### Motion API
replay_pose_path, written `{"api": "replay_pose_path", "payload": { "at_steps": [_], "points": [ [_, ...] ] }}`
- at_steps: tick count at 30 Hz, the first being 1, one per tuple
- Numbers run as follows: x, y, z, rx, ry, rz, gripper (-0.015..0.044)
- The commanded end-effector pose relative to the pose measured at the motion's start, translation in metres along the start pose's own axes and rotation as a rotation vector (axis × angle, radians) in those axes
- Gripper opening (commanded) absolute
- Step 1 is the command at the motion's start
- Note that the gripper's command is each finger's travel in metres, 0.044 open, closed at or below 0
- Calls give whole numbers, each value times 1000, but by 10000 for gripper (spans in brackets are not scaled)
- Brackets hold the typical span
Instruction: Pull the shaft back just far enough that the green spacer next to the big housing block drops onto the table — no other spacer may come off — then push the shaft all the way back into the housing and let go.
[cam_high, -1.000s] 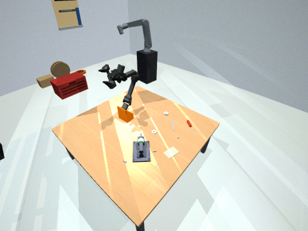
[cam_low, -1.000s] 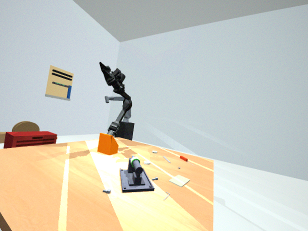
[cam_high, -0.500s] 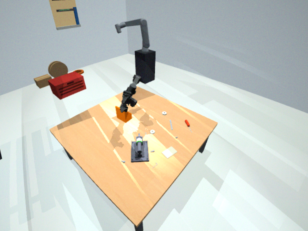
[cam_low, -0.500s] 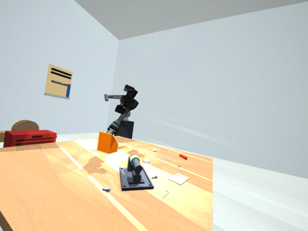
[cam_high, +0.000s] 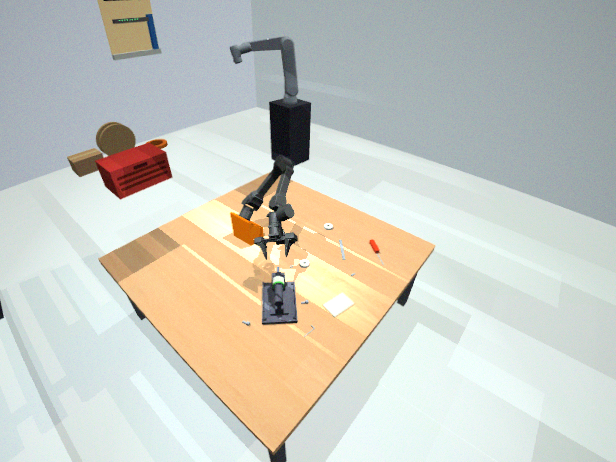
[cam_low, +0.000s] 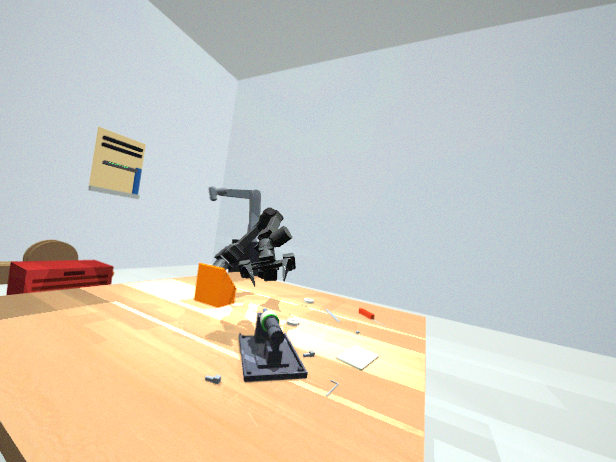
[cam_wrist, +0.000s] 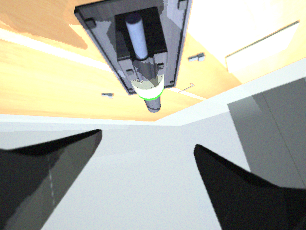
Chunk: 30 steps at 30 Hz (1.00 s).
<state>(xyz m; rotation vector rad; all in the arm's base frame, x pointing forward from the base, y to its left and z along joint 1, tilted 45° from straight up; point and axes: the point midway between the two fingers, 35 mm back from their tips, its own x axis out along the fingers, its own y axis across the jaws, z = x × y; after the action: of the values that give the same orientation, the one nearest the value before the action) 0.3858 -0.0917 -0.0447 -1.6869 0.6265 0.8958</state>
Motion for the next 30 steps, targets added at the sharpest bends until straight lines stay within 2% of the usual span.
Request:
{"api": "replay_pose_path", "payload": {
  "at_steps": [1,4,30],
  "points": [
    [8,16,61,-246,-155,30,440],
    [6,24,84,-340,-211,32,440],
    [4,25,84,-340,-211,32,440]
  ]
}}
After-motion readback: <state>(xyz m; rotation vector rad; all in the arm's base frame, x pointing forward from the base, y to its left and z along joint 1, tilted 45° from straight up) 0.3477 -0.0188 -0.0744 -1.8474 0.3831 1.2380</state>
